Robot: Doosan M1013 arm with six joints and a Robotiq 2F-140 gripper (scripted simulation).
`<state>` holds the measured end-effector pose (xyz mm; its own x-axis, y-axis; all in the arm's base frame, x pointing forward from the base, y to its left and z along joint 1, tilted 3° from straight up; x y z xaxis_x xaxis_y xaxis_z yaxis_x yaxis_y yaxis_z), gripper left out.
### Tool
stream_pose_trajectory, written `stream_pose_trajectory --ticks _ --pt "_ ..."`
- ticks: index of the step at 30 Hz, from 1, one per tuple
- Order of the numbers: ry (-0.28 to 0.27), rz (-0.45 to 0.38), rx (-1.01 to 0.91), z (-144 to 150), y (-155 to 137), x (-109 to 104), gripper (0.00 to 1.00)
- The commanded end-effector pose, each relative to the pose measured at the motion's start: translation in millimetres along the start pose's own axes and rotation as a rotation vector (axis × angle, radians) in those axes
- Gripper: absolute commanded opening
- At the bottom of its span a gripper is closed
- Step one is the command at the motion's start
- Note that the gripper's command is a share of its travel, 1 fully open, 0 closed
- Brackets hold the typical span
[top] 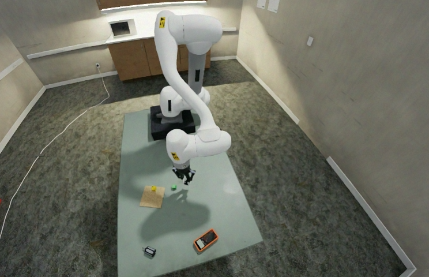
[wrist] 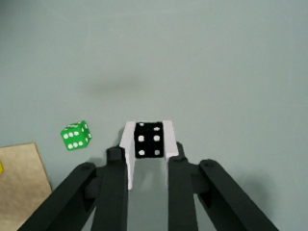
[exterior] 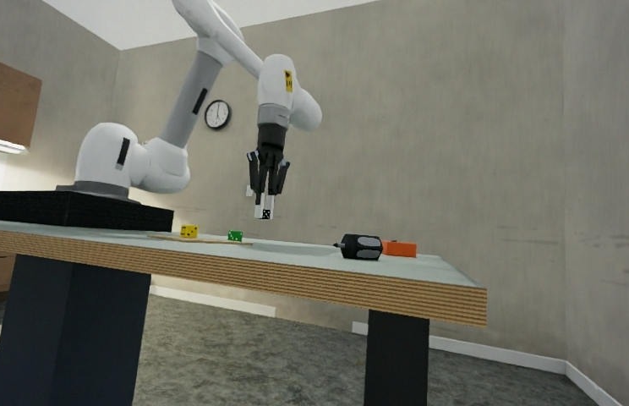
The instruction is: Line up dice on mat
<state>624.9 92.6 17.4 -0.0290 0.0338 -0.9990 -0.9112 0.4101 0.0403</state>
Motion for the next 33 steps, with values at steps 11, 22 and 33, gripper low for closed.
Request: stream_pose_trajectory --ticks 11,22,33 --pt "-0.001 0.0 0.0 0 0 -38 0.21" --pt "0.0 -0.001 -0.044 -60 -51 -40 0.21" --pt "0.0 0.0 -0.115 -175 -119 -42 0.21"
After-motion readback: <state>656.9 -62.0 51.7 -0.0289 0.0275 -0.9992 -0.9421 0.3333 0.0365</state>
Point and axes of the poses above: the point where the finger pads meet when closed, its own x axis out along the fingers, its own z axis across the jaws, y = z × x, the point moved 2 cm from there along -x, back along the fingers, and after that the axes turned 5 degrees about x, right-handed, at the moved point
